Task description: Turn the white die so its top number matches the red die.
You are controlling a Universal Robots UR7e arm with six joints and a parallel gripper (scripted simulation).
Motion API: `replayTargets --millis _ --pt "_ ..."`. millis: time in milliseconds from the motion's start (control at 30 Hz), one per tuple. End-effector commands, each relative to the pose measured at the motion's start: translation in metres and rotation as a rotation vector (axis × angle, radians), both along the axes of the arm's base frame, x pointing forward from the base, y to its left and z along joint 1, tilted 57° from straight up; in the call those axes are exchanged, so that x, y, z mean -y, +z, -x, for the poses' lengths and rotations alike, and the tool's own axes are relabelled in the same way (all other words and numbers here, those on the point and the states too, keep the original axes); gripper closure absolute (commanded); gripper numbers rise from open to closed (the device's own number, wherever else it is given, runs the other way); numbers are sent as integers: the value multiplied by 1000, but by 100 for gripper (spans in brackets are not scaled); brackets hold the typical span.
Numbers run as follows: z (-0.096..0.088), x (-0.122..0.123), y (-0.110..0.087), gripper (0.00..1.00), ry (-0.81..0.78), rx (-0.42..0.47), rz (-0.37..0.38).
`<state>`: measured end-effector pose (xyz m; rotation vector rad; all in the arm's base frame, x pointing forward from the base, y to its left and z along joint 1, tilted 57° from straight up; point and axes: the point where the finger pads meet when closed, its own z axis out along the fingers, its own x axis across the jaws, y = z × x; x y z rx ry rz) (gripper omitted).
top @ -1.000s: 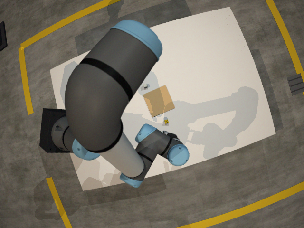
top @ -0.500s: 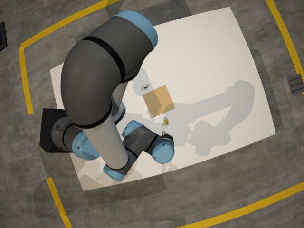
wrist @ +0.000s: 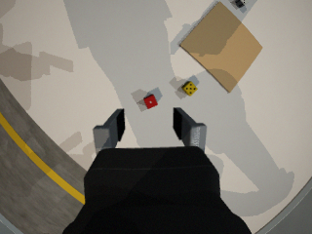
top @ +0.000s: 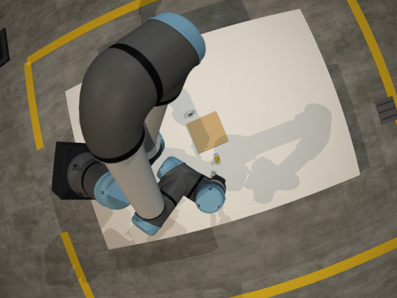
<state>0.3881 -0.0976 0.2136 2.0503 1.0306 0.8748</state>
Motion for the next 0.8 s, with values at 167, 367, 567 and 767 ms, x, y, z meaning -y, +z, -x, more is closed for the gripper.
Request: replayTargets --millis 167,367,567,767 --pt "0 0 0 0 0 1 1" --pt "0 0 0 0 0 1 0" --pt "-2 0 -1 0 -1 0 0" --pt "-4 1 -3 0 -3 0 -1"
